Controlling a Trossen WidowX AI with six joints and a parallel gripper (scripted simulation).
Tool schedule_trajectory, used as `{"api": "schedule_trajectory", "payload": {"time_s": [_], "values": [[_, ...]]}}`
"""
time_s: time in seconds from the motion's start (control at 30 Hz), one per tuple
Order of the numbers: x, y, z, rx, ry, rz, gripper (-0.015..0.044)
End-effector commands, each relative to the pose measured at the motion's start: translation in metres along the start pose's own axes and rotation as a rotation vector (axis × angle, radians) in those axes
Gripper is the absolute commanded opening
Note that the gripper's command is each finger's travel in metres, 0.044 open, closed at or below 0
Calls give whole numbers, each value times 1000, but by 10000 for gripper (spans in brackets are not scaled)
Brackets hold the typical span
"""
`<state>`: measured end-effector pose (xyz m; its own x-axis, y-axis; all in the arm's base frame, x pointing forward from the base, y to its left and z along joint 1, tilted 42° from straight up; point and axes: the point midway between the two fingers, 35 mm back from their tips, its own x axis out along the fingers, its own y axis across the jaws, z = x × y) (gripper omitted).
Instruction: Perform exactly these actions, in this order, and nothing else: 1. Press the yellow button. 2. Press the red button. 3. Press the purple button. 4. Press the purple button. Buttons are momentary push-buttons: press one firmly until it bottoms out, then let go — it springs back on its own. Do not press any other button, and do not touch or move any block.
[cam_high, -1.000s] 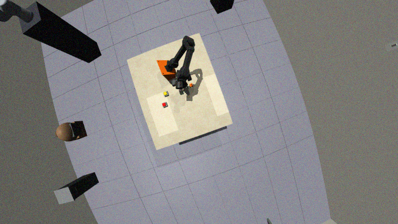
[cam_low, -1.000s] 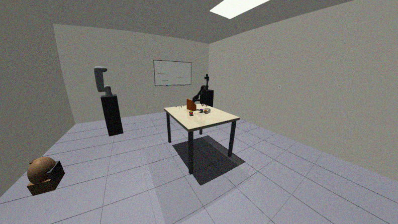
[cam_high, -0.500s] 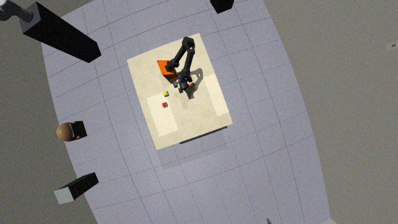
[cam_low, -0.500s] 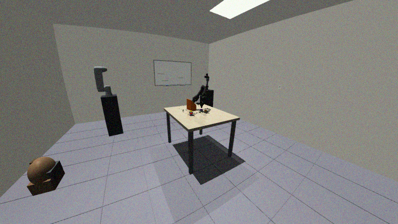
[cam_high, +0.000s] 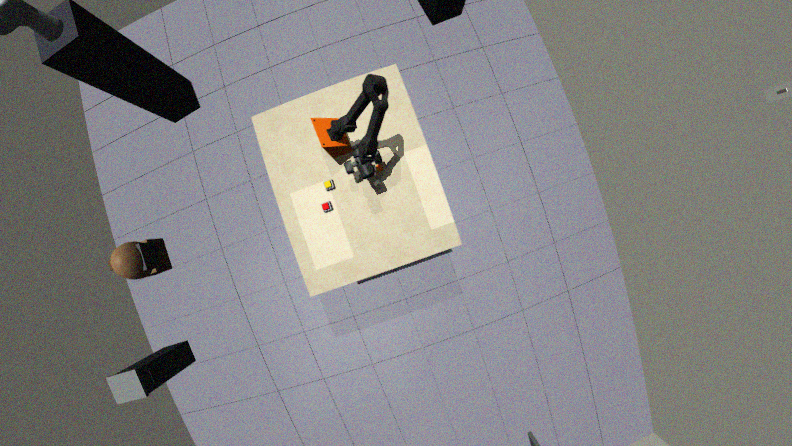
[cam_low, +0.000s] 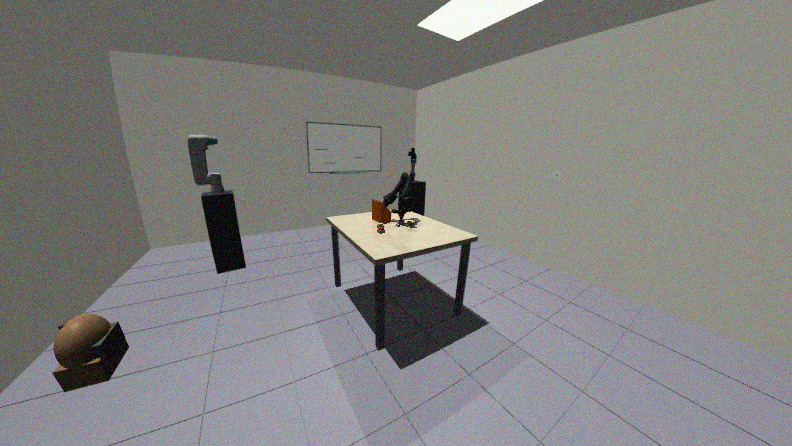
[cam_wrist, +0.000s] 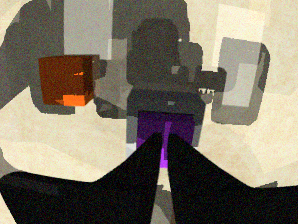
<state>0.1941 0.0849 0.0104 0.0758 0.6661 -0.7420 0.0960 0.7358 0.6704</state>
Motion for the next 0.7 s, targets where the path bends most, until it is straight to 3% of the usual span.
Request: {"api": "schedule_trajectory", "payload": {"time_s": [0.0,0.67], "values": [[7,-1,-4,13,10,6,20],[4,0,-2,4,5,2,20]]}}
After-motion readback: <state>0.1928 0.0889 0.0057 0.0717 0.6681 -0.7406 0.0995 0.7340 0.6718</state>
